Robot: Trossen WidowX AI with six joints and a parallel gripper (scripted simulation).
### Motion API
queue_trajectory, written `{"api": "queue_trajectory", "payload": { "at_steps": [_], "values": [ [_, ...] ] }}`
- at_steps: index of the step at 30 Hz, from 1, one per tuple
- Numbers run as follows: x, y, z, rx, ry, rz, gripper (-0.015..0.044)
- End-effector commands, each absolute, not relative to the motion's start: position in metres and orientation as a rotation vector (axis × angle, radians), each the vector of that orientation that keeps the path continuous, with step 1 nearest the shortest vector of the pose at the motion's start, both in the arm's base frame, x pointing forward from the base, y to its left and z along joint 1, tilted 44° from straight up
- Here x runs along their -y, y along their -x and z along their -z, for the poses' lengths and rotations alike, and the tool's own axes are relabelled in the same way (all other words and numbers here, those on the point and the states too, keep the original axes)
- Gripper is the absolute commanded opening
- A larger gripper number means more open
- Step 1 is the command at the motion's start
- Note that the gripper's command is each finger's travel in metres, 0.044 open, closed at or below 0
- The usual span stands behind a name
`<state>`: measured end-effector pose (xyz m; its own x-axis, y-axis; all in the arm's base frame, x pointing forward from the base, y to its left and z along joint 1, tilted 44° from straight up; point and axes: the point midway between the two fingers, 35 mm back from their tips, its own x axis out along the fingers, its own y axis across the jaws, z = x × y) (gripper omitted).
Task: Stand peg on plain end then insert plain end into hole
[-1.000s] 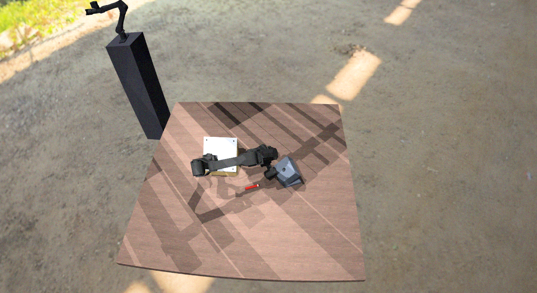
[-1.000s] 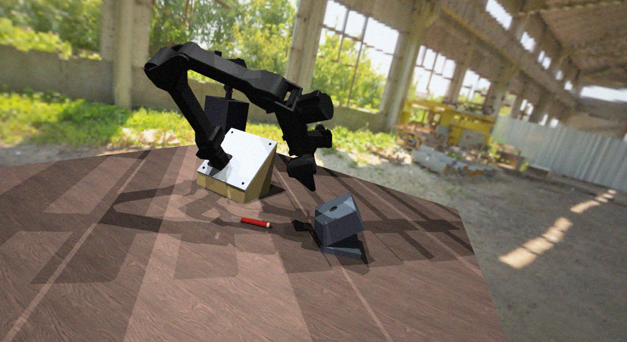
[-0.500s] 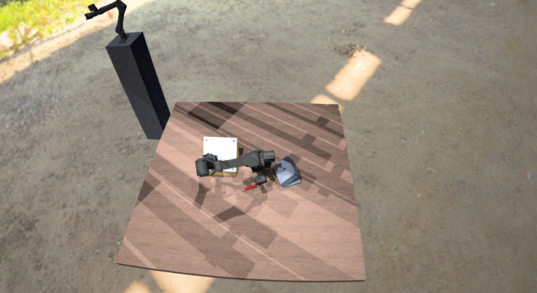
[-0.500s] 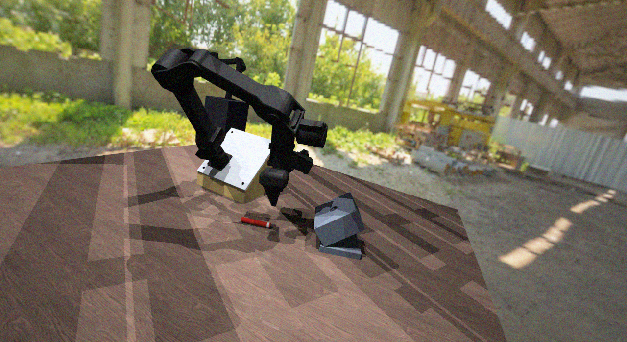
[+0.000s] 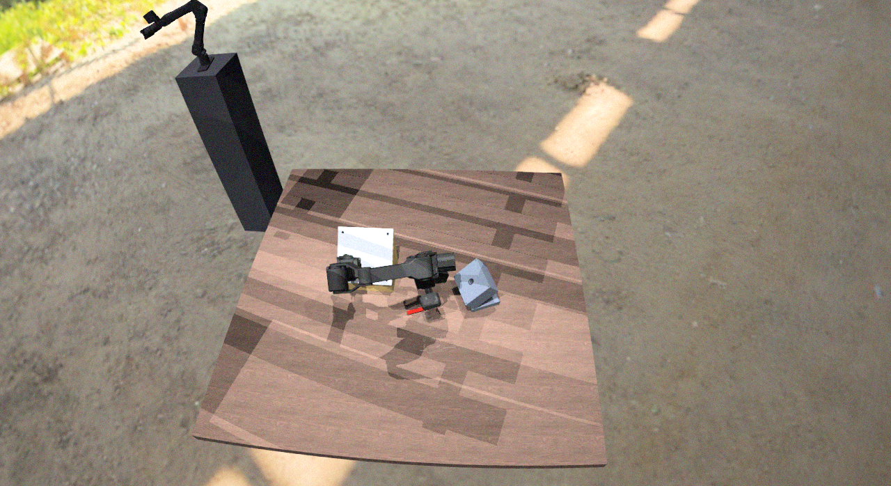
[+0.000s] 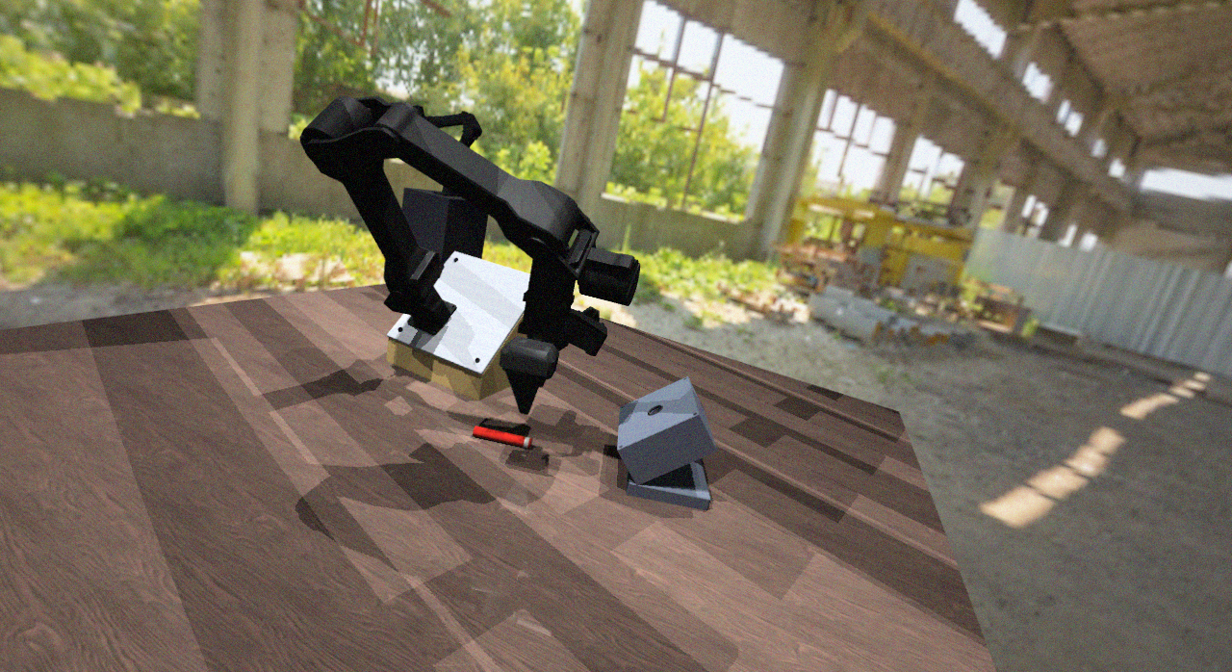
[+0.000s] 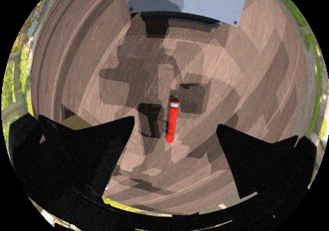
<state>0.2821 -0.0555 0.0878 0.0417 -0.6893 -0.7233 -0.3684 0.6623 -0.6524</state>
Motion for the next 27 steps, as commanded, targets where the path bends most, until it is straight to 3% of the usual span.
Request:
{"api": "queue_trajectory", "payload": {
  "at_steps": [1, 27],
  "values": [
    [0.061, -0.281, -0.082, -1.576, 0.907, 0.303, 0.044],
    [0.09, -0.283, -0.052, -1.576, 0.908, 0.304, 0.044]
  ]
}}
